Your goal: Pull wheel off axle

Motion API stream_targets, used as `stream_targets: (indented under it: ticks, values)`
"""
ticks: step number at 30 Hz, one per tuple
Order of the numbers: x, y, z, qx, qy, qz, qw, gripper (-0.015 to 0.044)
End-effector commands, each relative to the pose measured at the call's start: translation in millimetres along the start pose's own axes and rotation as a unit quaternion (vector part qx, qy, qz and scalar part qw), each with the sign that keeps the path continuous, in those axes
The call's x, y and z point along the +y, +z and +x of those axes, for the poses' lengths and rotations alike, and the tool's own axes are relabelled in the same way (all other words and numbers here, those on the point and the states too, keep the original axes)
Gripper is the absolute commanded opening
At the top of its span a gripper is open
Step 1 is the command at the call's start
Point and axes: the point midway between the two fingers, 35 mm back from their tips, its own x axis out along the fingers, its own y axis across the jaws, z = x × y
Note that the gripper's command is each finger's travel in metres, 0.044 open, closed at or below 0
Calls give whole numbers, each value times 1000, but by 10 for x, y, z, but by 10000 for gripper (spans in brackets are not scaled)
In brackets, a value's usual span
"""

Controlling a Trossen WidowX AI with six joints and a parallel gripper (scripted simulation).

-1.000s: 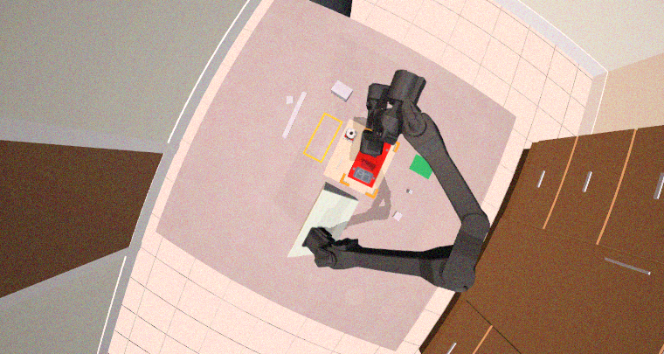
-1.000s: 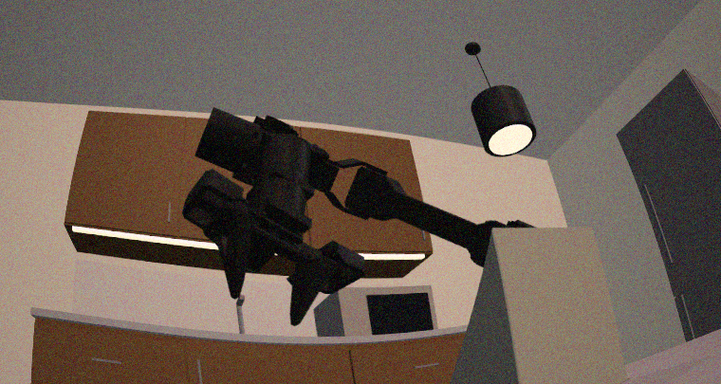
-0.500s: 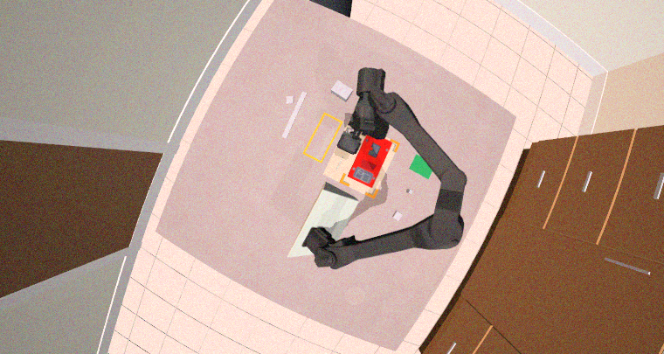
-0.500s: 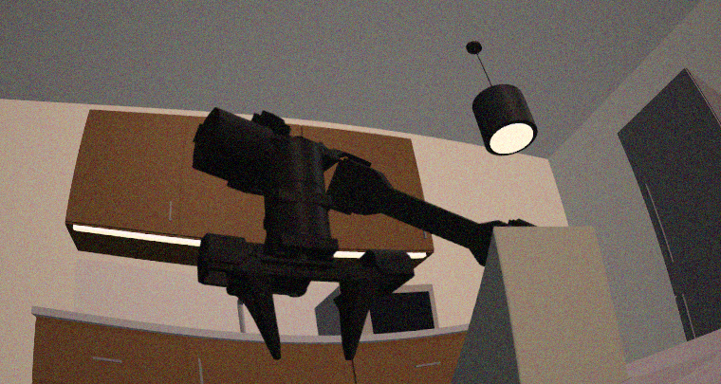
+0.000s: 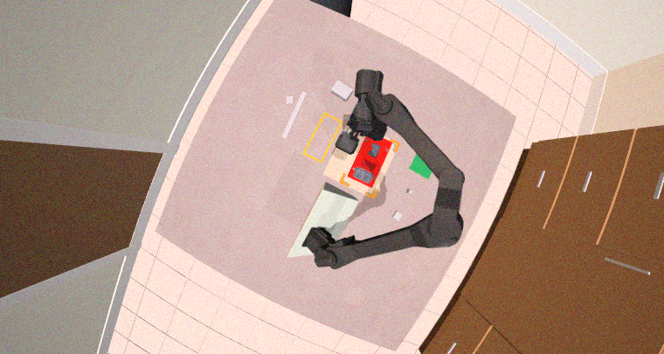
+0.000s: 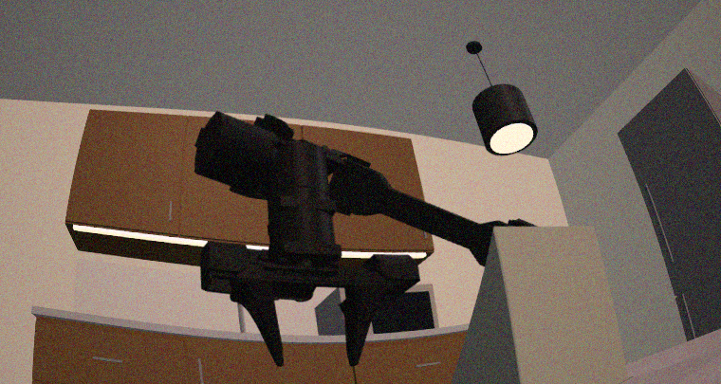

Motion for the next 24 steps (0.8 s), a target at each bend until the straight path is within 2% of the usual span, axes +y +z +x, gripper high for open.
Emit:
stream_targets:
  ticks: [1, 6, 19, 22, 24]
  values:
    - [-30, -1, 274, -3, -7, -5, 1000, 300]
    - [-56, 17, 696, -6, -7, -5, 1000, 300]
    - [-51, 15, 712, -6, -7, -5, 1000, 300]
    - [-33, 21, 680, -4, -5, 0, 1000, 221]
    - [-33, 21, 680, -4, -5, 0, 1000, 208]
